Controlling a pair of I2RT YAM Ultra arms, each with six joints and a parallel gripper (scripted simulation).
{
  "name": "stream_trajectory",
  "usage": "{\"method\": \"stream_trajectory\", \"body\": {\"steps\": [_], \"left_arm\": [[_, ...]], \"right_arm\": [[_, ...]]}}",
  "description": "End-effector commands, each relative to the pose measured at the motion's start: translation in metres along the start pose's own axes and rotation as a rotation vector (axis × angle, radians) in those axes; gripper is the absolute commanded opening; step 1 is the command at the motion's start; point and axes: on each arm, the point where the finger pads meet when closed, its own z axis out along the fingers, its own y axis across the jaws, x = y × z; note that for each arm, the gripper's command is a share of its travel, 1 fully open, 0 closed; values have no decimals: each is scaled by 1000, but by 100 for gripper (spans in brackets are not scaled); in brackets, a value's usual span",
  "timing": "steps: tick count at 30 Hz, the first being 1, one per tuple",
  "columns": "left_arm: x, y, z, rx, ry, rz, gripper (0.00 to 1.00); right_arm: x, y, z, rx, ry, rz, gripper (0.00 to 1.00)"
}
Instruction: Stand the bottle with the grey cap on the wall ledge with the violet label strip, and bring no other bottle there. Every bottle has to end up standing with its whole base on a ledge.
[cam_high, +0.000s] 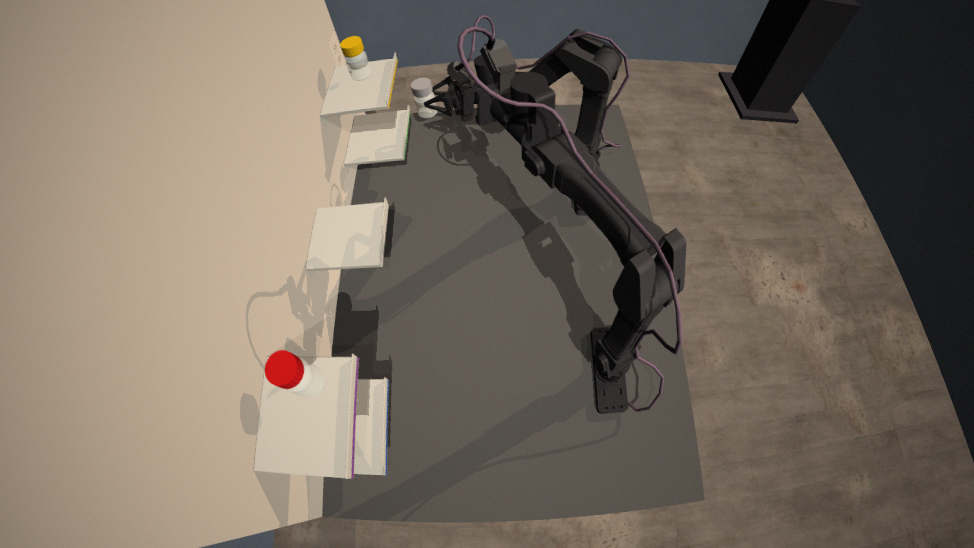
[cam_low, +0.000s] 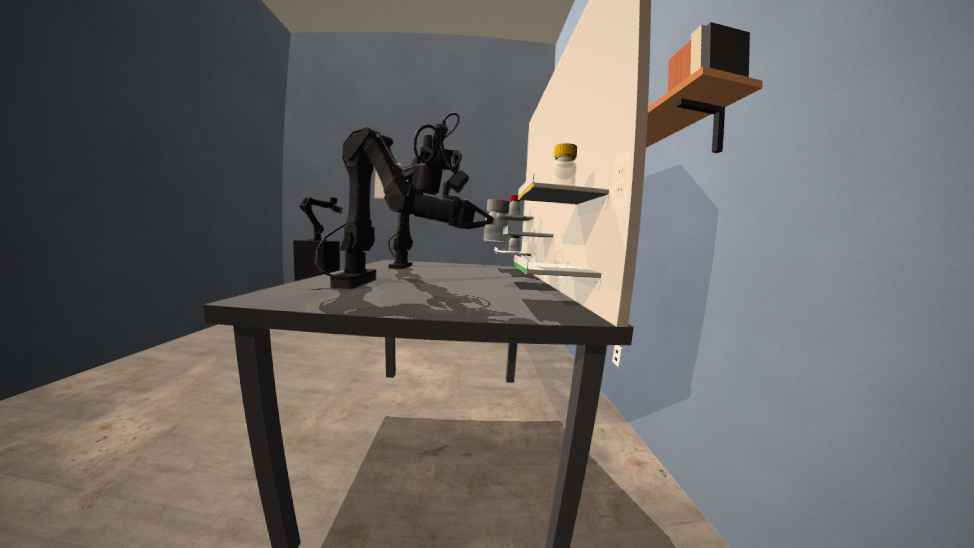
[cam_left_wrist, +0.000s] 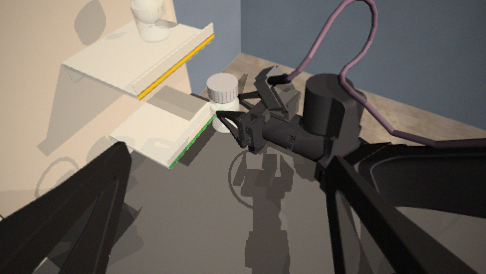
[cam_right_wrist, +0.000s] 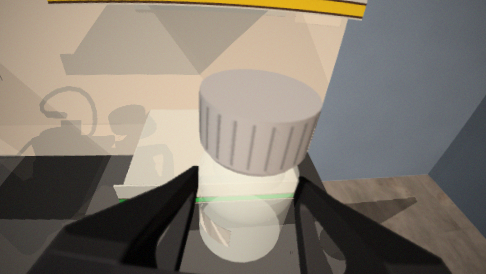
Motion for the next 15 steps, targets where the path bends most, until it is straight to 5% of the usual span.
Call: {"method": "stream_trajectory", "body": {"steps": [1,6,15], "left_arm": [[-8,8,-4,-24,-11,-10,100],[-7,30,-14,-67,-12,-21,100],[5,181,-106,-408,-29,-66,100]], "right_arm": [[-27,3,-7,-8,-86,-39,50],[-25,1,-4,0,-74,-31,50],[-25,1,-4,0,-74,-31,50]]}}
